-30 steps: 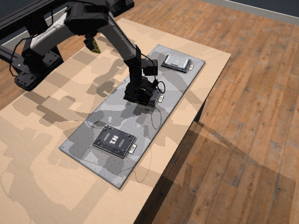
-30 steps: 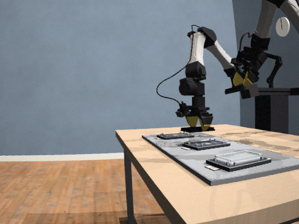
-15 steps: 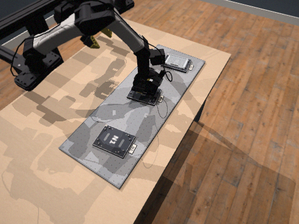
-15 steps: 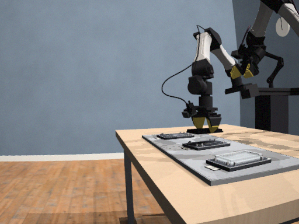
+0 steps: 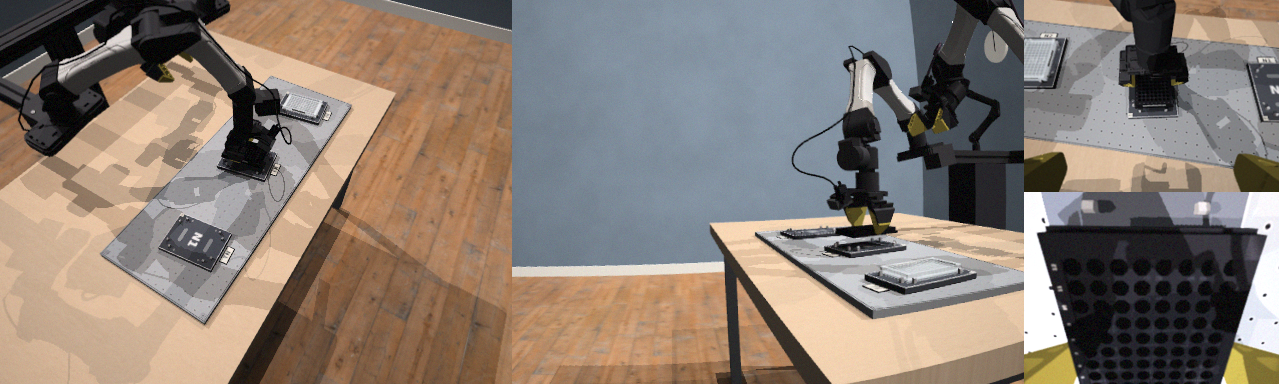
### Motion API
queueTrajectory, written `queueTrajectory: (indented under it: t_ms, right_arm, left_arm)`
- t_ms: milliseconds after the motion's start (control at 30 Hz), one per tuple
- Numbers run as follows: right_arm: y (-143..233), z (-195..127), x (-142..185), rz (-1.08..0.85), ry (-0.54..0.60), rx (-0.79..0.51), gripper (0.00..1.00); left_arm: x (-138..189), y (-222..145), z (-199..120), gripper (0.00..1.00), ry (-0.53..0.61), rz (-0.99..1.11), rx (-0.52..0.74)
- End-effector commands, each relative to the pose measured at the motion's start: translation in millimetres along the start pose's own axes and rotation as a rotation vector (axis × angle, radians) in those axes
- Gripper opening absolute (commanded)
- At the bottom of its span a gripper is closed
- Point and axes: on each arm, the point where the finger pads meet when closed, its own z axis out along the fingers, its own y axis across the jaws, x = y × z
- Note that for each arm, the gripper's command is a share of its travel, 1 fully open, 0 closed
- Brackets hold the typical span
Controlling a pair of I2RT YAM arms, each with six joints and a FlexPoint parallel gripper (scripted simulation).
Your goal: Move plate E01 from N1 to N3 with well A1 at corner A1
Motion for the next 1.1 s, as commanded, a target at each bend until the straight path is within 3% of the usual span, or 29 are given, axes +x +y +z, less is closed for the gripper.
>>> queueTrajectory:
  t_ms: [0, 1067]
  right_arm:
    - [6, -1, -2, 0.0, -0.012, -0.011, 0.75]
    - [4, 24, -11, 0.001, -0.019, -0.016, 0.75]
  left_arm:
    - [4, -4, -3, 1.0, -0.007, 0.003, 0.004]
    - [-2, -1, -4, 1.0, -0.006, -0.01, 0.004]
